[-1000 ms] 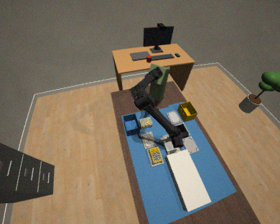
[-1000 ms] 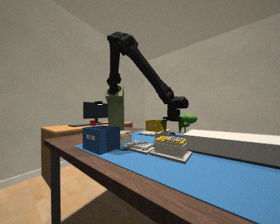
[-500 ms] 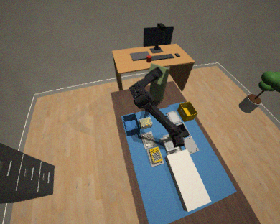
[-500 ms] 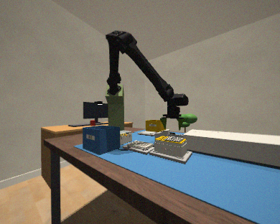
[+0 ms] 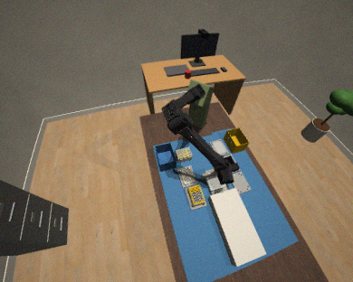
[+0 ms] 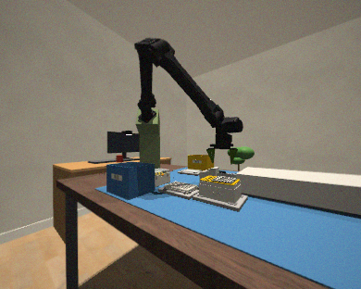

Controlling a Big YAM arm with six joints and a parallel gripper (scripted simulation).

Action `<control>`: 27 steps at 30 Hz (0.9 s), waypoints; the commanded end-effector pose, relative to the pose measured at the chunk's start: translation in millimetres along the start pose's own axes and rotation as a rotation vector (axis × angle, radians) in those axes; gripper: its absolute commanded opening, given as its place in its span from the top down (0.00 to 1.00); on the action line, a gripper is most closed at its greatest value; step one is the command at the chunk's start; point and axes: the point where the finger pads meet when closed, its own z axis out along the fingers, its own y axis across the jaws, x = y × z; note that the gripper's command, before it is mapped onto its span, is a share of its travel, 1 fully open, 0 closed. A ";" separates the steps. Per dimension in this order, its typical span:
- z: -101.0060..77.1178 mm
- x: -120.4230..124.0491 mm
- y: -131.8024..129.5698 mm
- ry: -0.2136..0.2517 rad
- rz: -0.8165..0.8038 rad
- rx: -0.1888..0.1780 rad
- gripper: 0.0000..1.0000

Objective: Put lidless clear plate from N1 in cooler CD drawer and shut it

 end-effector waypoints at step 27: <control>-41.7 0.4 -12.3 -0.006 0.014 0.026 0.00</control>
